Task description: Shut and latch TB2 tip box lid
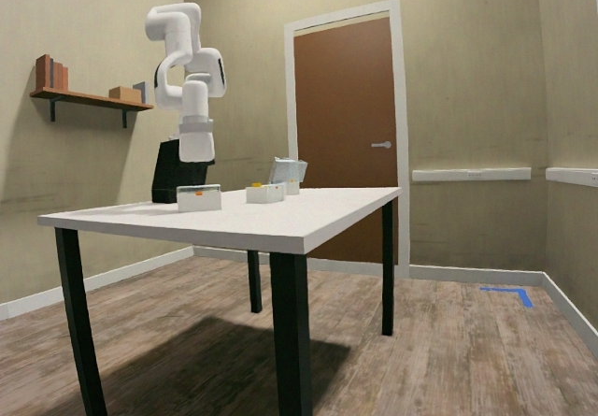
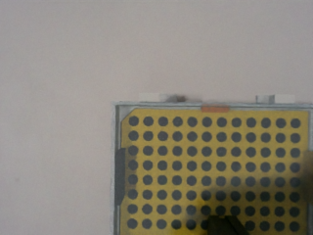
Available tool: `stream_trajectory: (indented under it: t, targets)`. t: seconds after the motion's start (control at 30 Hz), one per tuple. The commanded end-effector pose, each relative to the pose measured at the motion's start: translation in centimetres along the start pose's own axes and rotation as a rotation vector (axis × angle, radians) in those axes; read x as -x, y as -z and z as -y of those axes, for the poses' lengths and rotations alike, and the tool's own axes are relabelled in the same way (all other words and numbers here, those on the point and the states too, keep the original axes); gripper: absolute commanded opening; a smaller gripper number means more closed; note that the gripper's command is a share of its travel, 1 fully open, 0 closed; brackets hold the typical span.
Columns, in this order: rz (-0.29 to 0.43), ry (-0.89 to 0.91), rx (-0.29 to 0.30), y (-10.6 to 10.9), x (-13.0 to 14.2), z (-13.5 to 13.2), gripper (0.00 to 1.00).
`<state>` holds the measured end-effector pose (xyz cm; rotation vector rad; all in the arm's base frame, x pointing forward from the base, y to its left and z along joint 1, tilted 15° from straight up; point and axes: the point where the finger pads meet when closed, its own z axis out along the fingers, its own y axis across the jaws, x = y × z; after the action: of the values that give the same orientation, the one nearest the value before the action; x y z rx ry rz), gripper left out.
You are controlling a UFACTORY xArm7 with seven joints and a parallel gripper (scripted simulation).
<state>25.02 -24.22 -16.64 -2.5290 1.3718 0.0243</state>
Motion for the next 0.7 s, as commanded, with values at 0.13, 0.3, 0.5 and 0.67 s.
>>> stream_trajectory:
  t: [0.13, 0.3, 0.5, 0.67]
  targets:
    - [-0.003, 0.0, 0.0, 0.09, -0.15, -0.02, 0.0]
    - [-0.003, 0.0, 0.0, 0.09, -0.15, -0.02, 0.0]
    - [-0.003, 0.0, 0.0, 0.09, -0.15, -0.02, 0.0]
    - [-0.003, 0.0, 0.0, 0.76, -0.14, -0.02, 0.0]
